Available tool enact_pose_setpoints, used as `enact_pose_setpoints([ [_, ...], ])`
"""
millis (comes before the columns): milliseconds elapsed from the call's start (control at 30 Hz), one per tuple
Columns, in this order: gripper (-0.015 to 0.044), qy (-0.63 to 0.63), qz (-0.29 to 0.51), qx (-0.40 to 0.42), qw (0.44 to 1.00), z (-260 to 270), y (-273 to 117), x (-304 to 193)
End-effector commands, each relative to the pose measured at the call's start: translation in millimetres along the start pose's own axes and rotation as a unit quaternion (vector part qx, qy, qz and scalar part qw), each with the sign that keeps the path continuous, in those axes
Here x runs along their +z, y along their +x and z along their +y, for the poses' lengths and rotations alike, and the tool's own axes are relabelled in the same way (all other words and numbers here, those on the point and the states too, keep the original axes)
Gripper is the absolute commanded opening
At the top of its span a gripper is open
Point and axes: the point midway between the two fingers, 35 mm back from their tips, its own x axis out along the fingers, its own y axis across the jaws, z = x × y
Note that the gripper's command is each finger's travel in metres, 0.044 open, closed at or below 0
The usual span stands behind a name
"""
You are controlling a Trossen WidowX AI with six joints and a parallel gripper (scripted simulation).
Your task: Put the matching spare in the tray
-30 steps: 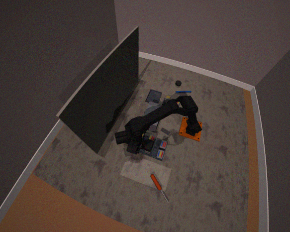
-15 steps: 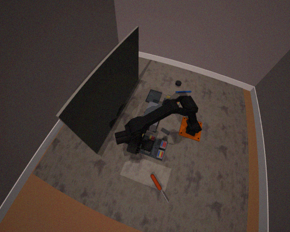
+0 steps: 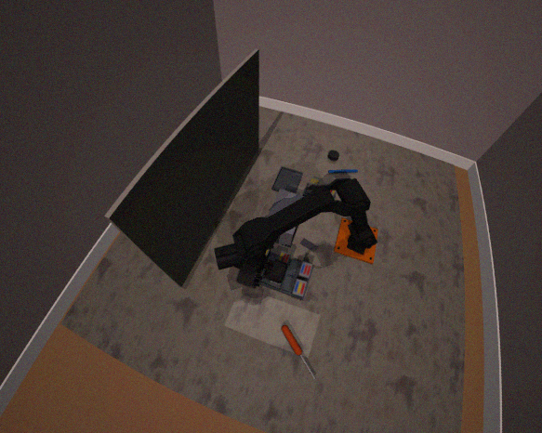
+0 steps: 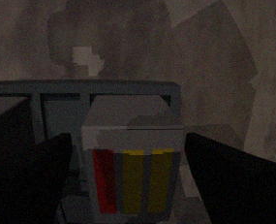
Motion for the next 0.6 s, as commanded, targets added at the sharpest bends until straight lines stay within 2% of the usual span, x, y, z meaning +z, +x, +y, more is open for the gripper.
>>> enact_pose_setpoints([
  [0, 0.0300, -0.002, 0.003, 0.002, 1.000, 0.0, 2.7, -0.4],
  [367, 0.0300, -0.002, 0.003, 0.002, 1.000, 0.0, 2.7, -0.4],
  [533, 0.0169, 0.000, 0.000, 0.000, 1.000, 0.0, 0.0, 0.0],
  [567, 0.0162, 0.000, 0.000, 0.000, 1.000, 0.0, 0.0, 0.0],
])
